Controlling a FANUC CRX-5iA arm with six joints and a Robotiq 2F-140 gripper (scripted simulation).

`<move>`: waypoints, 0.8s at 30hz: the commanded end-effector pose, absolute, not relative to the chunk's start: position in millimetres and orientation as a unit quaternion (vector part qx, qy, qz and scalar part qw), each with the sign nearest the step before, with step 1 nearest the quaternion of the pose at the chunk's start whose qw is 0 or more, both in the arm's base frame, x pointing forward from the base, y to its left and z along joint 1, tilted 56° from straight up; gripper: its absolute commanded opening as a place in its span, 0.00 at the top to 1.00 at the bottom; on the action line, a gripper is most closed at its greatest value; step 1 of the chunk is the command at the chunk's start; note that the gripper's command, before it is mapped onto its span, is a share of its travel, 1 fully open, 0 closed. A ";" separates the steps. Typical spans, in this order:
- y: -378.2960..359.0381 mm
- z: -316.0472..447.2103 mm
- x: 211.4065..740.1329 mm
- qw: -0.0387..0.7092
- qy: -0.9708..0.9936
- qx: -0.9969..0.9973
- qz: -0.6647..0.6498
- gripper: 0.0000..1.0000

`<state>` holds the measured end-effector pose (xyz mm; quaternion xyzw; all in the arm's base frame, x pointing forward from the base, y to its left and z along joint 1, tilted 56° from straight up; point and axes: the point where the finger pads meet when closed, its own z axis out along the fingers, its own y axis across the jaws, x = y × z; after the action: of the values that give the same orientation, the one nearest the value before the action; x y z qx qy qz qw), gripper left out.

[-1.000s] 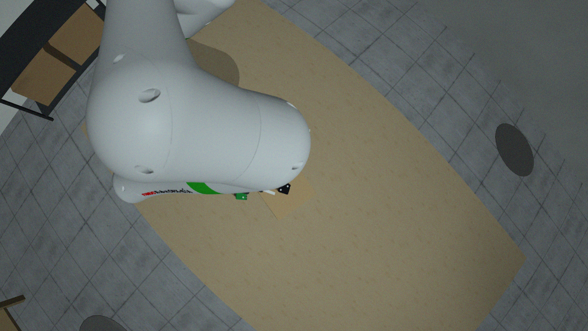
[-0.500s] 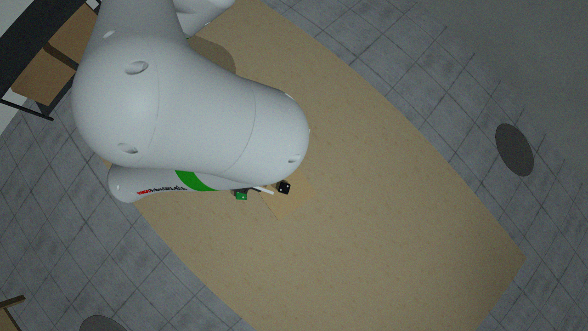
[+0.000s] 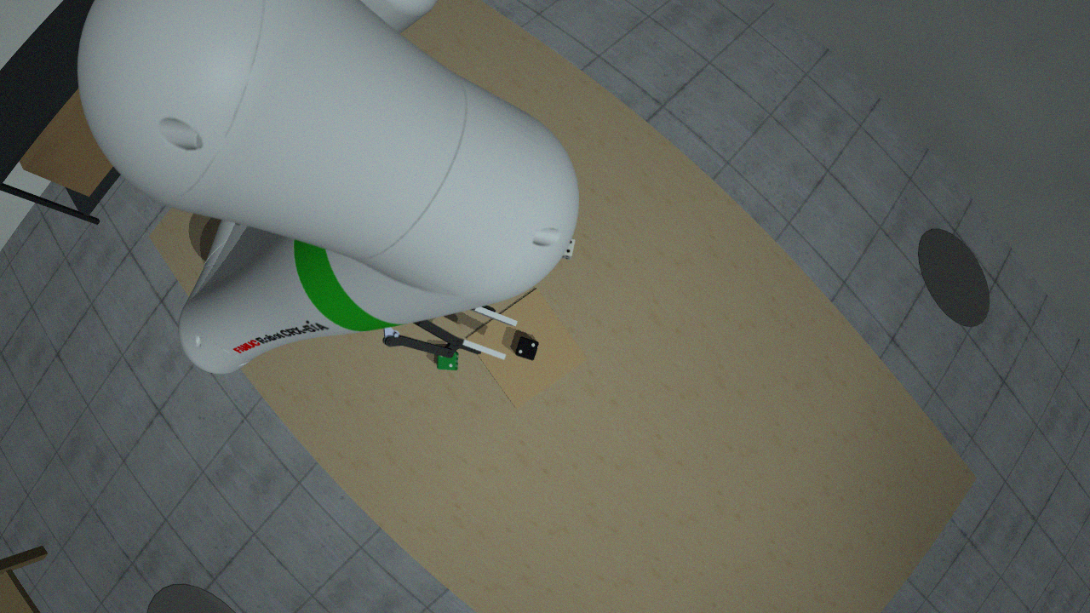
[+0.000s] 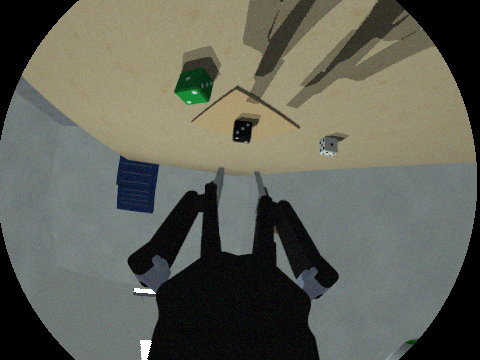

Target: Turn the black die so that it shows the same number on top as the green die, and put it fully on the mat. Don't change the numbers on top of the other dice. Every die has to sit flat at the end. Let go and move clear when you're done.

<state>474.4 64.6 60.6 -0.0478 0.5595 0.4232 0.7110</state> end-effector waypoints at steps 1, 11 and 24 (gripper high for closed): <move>63.5 61.3 474.1 0.710 0.560 -0.048 0.423 0.72; 62.0 70.7 477.8 0.666 0.612 -0.081 0.419 0.72; 55.4 88.2 487.2 0.564 0.712 -0.141 0.393 0.72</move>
<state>482.3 54.9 79.7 -0.1112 0.6663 0.3991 0.6201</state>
